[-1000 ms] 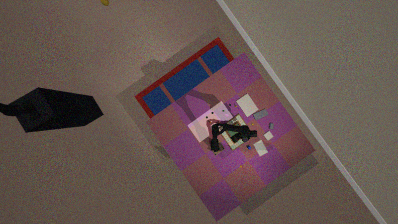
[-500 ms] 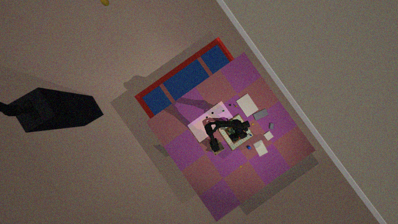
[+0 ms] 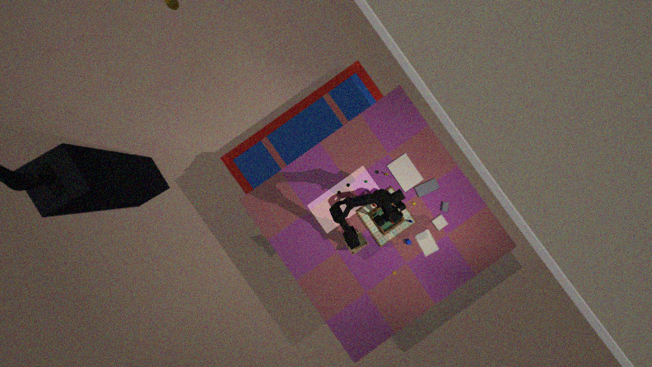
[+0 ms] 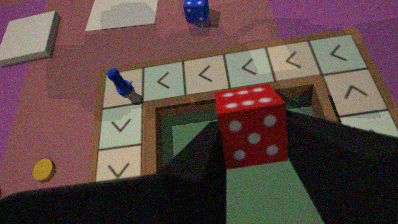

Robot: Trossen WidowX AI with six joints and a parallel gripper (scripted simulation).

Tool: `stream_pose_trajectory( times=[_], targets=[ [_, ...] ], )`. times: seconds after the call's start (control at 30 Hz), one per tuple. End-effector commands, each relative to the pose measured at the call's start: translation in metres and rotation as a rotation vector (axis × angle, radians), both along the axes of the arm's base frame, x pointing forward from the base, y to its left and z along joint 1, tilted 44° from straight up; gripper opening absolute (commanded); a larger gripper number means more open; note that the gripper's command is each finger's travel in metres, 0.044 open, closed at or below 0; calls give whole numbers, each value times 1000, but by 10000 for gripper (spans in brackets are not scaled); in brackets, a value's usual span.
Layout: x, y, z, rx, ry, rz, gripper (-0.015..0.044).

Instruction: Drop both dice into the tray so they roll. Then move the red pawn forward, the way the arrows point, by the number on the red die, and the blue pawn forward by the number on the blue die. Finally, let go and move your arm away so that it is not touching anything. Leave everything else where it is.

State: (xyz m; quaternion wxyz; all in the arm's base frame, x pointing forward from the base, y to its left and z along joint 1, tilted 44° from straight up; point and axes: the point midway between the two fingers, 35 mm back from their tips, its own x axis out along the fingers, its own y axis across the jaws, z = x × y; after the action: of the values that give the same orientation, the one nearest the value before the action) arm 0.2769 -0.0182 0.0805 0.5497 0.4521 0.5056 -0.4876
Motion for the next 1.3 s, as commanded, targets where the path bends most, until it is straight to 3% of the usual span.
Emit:
stream_pose_trajectory(
  times=[0.0,1.17,1.27],
  targets=[
    [0,-1,10,-8,-7,-5,0],
    [-1,0,8,-1,-2,-1,0],
    [-1,0,8,-1,-2,-1,79]
  ],
)
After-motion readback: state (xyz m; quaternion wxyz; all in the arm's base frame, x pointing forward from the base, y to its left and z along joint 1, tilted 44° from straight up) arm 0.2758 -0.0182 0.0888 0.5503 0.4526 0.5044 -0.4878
